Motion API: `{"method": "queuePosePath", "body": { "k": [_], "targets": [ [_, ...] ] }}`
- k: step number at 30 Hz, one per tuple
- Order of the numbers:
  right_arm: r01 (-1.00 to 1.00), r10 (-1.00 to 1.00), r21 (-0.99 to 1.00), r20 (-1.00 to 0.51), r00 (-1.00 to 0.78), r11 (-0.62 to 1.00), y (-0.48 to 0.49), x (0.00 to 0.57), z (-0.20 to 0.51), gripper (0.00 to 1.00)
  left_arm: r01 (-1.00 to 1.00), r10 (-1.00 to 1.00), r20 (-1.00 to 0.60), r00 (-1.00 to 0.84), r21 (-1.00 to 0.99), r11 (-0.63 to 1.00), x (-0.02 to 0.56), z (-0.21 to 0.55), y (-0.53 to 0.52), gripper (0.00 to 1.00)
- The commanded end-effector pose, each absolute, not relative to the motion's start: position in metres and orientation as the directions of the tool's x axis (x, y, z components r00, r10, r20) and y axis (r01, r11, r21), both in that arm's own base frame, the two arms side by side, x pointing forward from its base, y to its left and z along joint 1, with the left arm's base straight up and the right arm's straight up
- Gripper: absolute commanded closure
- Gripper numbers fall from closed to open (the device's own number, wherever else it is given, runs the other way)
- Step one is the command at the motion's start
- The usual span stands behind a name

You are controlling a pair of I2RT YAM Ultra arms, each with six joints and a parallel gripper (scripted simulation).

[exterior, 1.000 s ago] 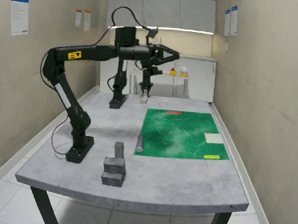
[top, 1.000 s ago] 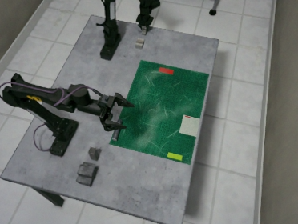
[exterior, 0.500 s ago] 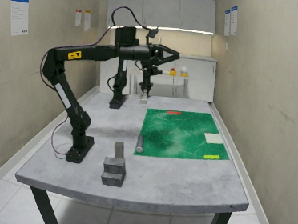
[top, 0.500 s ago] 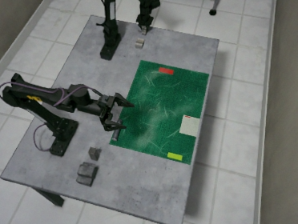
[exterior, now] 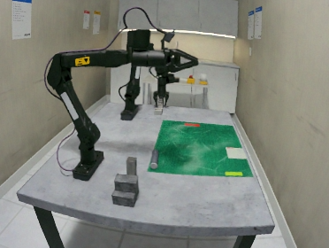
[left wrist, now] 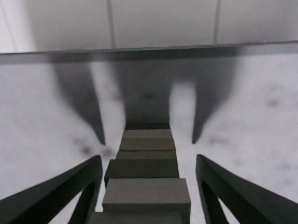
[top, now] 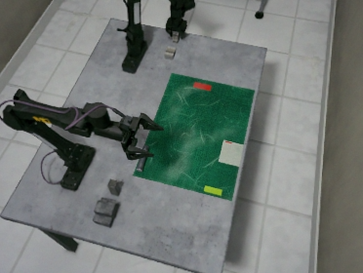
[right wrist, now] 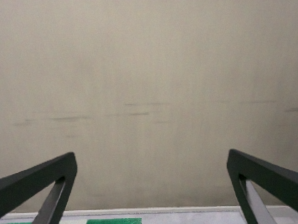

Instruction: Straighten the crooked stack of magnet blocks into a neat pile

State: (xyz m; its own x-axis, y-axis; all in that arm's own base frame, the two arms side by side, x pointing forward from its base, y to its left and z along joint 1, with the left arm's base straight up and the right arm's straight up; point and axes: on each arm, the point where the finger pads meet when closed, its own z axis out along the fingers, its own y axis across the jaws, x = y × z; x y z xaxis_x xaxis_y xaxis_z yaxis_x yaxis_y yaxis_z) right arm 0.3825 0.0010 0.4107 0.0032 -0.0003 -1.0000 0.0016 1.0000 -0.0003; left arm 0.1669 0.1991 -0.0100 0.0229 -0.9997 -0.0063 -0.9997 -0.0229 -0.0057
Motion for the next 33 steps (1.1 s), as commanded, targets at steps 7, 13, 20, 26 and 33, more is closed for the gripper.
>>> {"method": "queuePosePath", "body": {
  "k": [7, 13, 20, 26, 33],
  "targets": [
    [0.017, -0.010, -0.009, -0.999, 0.047, 1.000, -0.003, 0.376, 0.434, 0.00, -0.999, -0.999, -0.042, 0.020, -0.031, -0.019, 0.172, 0.003, 0.206, 0.38],
    [0.017, -0.010, -0.009, -0.999, 0.047, 1.000, -0.003, 0.376, 0.434, 0.00, -1.000, -1.000, -0.012, 0.019, -0.003, -0.019, 0.169, 0.015, 0.198, 0.38],
    [0.017, -0.010, -0.009, -0.999, 0.047, 1.000, -0.003, 0.376, 0.434, 0.00, -1.000, -1.000, -0.009, 0.015, 0.000, -0.015, 0.164, 0.005, 0.191, 0.38],
    [0.017, -0.010, -0.009, -0.999, 0.047, 1.000, -0.003, 0.376, 0.434, 0.00, -1.000, -0.999, -0.036, 0.021, -0.024, -0.020, 0.171, 0.013, 0.203, 0.68],
    [0.017, -0.010, -0.009, -0.999, 0.047, 1.000, -0.003, 0.376, 0.434, 0.00, -0.999, -0.999, -0.039, 0.021, -0.027, -0.020, 0.172, 0.013, 0.204, 0.68]
  ]
}}
